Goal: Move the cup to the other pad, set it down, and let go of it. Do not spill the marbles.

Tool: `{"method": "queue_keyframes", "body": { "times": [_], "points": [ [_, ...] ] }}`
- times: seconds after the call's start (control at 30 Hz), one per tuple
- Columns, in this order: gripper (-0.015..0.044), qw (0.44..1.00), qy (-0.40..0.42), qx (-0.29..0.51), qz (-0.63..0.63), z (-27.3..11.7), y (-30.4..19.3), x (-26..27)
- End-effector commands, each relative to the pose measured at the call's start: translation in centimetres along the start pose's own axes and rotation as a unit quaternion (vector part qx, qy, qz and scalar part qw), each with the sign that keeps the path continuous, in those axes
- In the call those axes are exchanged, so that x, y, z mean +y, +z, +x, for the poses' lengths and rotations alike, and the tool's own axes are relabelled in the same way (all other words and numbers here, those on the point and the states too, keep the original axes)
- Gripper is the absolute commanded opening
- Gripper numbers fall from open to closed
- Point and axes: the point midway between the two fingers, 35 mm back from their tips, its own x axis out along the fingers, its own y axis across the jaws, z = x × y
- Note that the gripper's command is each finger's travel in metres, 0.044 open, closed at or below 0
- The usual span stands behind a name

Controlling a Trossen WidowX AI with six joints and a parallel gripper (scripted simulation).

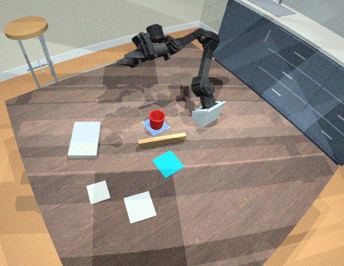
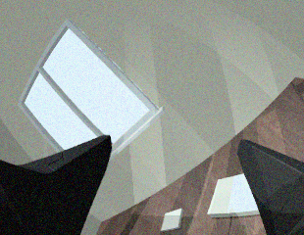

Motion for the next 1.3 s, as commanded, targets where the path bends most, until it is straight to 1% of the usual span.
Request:
{"method": "queue_keyframes", "body": {
  "times": [0.0,0.03,0.07,0.13,0.2,0.27,0.3,0.33,0.43,0.53,0.57,0.6,0.63,1.0,1.27],
  "points": [
    [0.0374,1.0,-0.002,0.01,-0.003,0.2,-0.5,0.0],
    [0.0348,0.999,-0.008,0.04,-0.012,0.6,-1.8,0.0],
    [0.0321,0.995,-0.016,0.091,-0.03,1.1,-4.1,0.0],
    [0.0269,0.973,-0.03,0.213,-0.084,1.5,-9.5,0.0],
    [0.0216,0.942,-0.033,0.307,-0.135,1.0,-13.5,-0.1],
    [0.0164,0.891,-0.029,0.406,-0.2,-0.4,-17.4,-0.3],
    [0.0148,0.857,-0.023,0.457,-0.238,-1.4,-19.3,-0.4],
    [0.0148,0.819,-0.016,0.503,-0.276,-2.5,-20.8,-0.7],
    [0.0148,0.678,0.02,0.621,-0.394,-6.3,-23.8,-1.7],
    [0.0148,0.502,0.072,0.699,-0.504,-9.7,-24.5,-3.0],
    [0.0148,0.452,0.087,0.713,-0.53,-10.4,-24.4,-3.3],
    [0.0148,0.421,0.096,0.719,-0.545,-10.8,-24.3,-3.5],
    [0.0148,0.411,0.099,0.721,-0.549,-10.9,-24.2,-3.6],
    [0.0148,0.41,0.099,0.721,-0.549,-11.2,-23.8,-3.9],
    [0.0148,0.411,0.1,0.721,-0.549,-11.1,-24.5,-4.5]
  ]
}}
